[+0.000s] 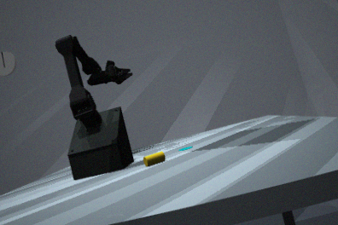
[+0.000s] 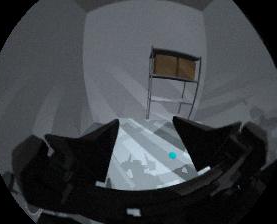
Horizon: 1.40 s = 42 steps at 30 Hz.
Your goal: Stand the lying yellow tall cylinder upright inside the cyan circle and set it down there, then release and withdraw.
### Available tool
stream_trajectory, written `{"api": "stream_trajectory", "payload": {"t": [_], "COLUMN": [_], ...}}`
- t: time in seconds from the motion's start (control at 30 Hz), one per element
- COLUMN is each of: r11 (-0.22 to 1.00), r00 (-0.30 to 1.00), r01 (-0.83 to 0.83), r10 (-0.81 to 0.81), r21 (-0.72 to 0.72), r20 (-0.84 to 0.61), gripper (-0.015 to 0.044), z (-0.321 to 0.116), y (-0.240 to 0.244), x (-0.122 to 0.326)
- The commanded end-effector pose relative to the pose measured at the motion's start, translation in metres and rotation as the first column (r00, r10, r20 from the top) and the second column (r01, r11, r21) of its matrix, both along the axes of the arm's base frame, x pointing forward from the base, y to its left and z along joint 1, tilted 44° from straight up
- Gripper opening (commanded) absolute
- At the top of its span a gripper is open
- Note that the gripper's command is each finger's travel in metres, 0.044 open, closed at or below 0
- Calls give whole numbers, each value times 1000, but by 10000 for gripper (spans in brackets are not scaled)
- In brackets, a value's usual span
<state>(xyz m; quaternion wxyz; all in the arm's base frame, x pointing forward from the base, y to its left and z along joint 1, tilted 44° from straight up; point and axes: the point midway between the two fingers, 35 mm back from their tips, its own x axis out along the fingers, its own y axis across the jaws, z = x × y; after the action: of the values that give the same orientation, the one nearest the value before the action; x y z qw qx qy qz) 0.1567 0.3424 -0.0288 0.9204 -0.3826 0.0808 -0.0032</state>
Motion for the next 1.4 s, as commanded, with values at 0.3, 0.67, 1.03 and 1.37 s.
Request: {"api": "stream_trajectory", "payload": {"t": [0.3, 0.67, 1.03, 1.37], "r11": [948, 797, 688, 678], "r00": [945, 752, 481, 233], "r01": [250, 398, 389, 328], "r10": [-283, -567, -719, -733], "r21": [-198, -454, -612, -658], "r20": [-166, -336, -502, -639], "gripper": [309, 309, 309, 309], "z": [18, 45, 69, 87], "y": [-72, -191, -322, -429], "x": [82, 154, 170, 138]}}
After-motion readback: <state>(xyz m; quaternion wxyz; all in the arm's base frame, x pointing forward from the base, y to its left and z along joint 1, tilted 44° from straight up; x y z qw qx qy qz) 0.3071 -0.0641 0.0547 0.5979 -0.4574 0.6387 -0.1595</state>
